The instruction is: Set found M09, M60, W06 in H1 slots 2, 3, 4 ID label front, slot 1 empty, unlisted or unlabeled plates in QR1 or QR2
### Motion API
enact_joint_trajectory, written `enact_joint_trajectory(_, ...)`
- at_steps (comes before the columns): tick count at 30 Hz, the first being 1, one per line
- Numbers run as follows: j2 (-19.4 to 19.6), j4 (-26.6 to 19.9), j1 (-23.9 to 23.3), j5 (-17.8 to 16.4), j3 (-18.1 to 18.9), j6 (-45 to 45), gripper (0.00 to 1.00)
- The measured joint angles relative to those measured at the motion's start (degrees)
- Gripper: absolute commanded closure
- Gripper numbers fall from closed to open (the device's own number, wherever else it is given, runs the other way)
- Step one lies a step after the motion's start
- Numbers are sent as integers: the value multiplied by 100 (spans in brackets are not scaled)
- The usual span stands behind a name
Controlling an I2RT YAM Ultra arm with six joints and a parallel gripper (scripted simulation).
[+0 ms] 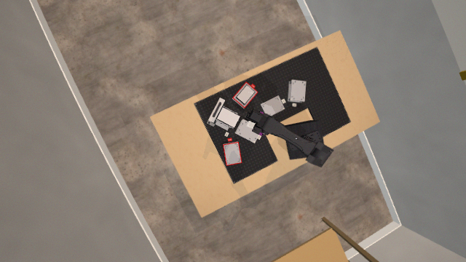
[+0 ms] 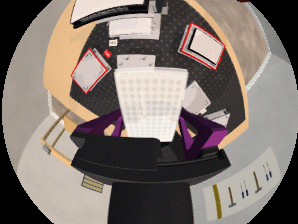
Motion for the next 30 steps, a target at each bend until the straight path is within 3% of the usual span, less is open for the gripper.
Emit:
enact_joint_trajectory(18, -2, 4, 1106, 306, 208, 1283, 14)
enact_joint_trajectory(30, 302, 431, 1228, 393, -83, 1528, 14)
